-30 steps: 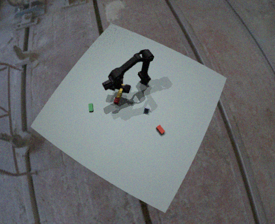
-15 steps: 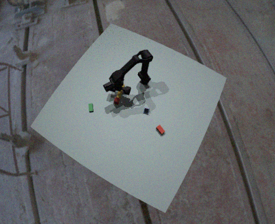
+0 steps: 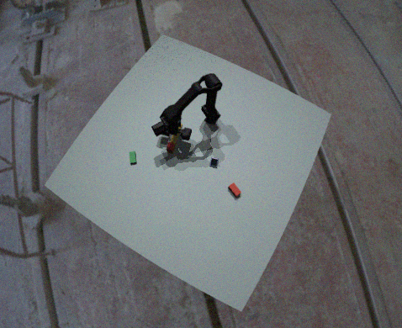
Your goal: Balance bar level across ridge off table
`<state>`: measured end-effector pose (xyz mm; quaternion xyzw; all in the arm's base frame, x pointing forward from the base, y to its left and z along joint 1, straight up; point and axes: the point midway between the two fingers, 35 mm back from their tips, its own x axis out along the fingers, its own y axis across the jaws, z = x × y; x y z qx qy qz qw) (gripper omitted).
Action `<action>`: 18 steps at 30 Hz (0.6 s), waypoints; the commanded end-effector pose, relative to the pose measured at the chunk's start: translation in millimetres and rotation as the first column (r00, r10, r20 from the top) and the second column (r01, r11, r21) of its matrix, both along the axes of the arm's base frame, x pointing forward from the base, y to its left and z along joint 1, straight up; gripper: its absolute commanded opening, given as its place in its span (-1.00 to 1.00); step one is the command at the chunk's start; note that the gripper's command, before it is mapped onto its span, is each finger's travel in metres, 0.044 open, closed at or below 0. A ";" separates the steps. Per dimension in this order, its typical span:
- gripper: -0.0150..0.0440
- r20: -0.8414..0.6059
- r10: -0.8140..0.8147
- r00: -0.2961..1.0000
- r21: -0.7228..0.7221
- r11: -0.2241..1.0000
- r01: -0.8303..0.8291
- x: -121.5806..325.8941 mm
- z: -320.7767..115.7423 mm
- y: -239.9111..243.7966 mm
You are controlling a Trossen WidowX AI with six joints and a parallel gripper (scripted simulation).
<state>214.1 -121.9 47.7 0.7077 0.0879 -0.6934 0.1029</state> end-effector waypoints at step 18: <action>-0.03 -0.003 0.000 1.000 0.002 1.000 0.000 -0.9 -1.1 0.5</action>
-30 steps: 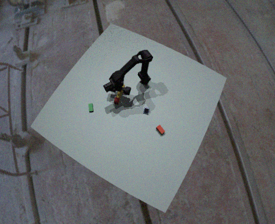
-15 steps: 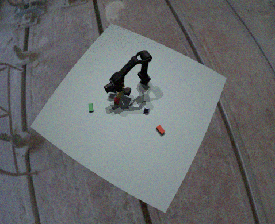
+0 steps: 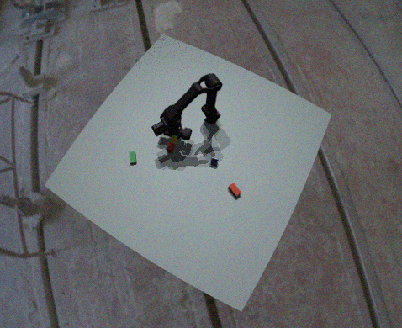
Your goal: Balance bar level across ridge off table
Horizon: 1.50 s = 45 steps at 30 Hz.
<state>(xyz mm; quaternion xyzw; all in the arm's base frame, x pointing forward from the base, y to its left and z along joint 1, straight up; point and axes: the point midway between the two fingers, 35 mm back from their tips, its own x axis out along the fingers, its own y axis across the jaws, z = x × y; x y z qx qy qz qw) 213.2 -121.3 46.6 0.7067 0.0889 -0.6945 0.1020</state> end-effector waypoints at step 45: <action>-0.49 0.001 -0.003 1.000 0.004 1.000 0.003 -0.2 102.3 0.9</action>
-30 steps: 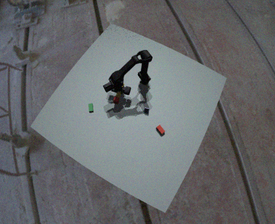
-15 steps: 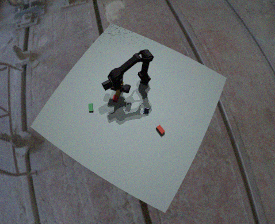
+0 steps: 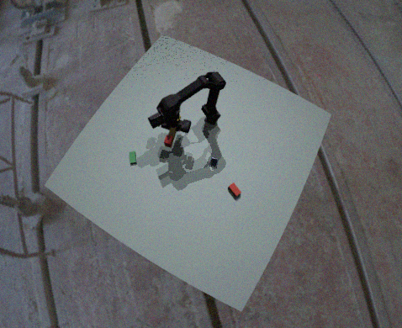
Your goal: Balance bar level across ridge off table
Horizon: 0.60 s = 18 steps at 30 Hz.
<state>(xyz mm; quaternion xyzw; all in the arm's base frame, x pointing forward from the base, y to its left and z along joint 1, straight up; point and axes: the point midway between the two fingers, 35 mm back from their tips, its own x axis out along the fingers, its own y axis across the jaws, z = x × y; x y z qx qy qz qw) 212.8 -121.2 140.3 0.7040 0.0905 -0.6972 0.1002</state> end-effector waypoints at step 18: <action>-0.49 0.004 0.510 0.860 -0.006 0.860 -0.510 16.5 16.5 42.9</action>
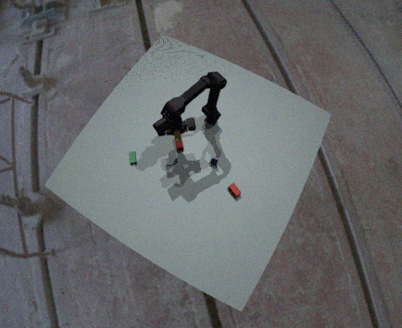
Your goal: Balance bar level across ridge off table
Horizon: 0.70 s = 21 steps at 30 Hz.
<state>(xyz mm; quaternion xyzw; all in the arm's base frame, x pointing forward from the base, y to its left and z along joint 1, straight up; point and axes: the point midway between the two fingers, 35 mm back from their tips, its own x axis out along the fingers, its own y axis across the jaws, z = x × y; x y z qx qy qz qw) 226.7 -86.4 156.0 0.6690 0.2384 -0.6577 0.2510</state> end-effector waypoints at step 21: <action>-0.49 -0.008 0.805 0.593 -0.009 0.593 -0.805 15.8 1.8 70.4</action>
